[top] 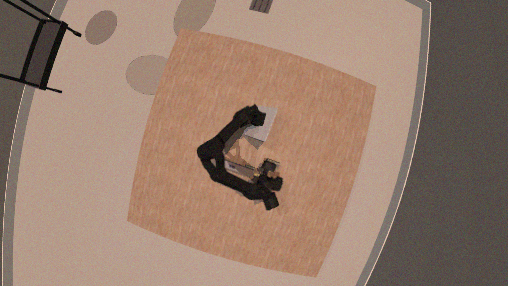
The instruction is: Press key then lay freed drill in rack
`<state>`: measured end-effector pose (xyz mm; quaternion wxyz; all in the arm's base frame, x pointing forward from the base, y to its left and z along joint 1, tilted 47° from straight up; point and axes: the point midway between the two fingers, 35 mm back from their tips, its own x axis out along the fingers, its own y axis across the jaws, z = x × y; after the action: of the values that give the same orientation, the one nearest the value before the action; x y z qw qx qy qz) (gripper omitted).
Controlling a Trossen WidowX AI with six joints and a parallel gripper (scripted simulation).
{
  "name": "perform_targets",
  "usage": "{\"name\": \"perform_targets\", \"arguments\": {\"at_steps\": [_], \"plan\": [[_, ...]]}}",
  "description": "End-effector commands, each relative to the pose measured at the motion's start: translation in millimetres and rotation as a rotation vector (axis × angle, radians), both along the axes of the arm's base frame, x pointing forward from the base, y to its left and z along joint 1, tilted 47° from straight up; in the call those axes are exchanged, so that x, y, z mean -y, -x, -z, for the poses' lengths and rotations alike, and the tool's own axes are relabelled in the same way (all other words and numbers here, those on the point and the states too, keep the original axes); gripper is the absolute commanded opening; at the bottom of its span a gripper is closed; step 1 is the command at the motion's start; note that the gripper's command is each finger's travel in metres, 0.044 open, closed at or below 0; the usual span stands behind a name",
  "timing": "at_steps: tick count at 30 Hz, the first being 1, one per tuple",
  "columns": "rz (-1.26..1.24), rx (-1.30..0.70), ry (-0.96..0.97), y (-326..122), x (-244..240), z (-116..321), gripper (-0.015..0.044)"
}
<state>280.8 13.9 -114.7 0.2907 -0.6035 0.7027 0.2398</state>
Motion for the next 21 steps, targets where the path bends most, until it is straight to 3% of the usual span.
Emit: {"name": "perform_targets", "arguments": {"at_steps": [1,18,21], "plan": [[-0.006,-0.007,0.003,1.8,2.6,-0.7,0.044],[-0.006,-0.007,0.004,4.1,6.6,-2.0,0.044],[0.0,0.0,0.0,1.8,4.6,-1.9,0.0361]]}}
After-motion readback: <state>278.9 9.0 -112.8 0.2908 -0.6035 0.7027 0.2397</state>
